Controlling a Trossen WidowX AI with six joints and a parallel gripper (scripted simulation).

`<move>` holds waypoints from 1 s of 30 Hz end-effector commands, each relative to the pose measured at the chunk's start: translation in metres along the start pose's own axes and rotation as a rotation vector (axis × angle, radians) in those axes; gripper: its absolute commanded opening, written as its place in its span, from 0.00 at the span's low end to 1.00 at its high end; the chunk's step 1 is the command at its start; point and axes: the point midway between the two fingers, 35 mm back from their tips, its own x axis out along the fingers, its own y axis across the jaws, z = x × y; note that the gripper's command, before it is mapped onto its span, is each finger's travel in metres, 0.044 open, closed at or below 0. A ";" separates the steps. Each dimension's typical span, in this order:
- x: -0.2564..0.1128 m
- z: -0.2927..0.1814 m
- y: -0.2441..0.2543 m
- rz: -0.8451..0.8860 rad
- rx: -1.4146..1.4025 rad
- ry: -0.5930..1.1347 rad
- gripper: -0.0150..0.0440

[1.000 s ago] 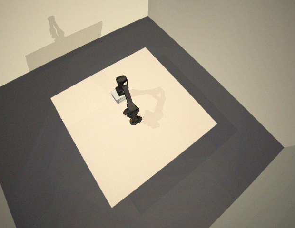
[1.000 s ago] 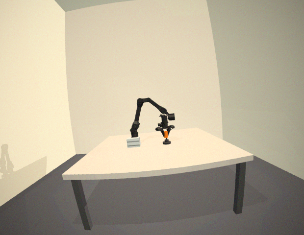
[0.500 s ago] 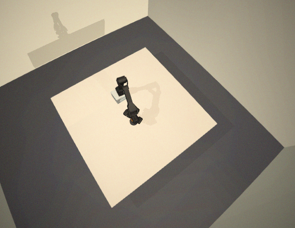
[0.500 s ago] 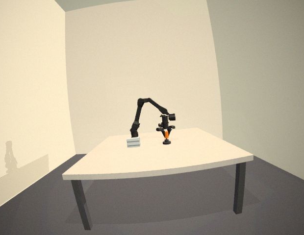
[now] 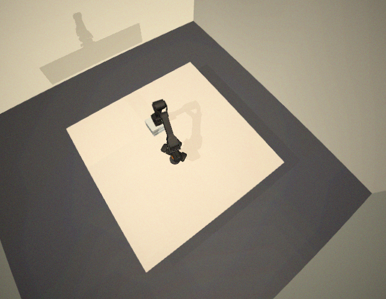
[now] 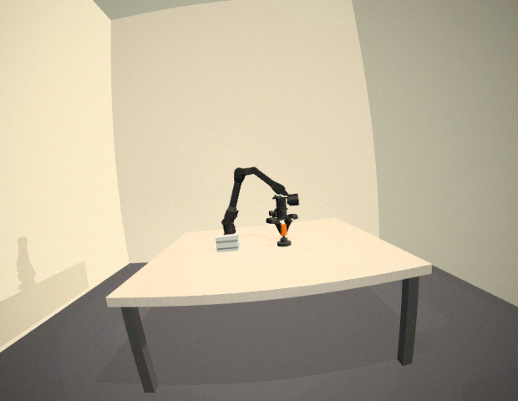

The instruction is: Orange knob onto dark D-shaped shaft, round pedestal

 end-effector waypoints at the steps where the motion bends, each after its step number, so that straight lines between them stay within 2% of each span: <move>1: -0.004 0.001 0.002 -0.004 -0.118 0.006 0.25; 30: 0.003 0.001 0.001 -0.004 -0.129 0.006 0.25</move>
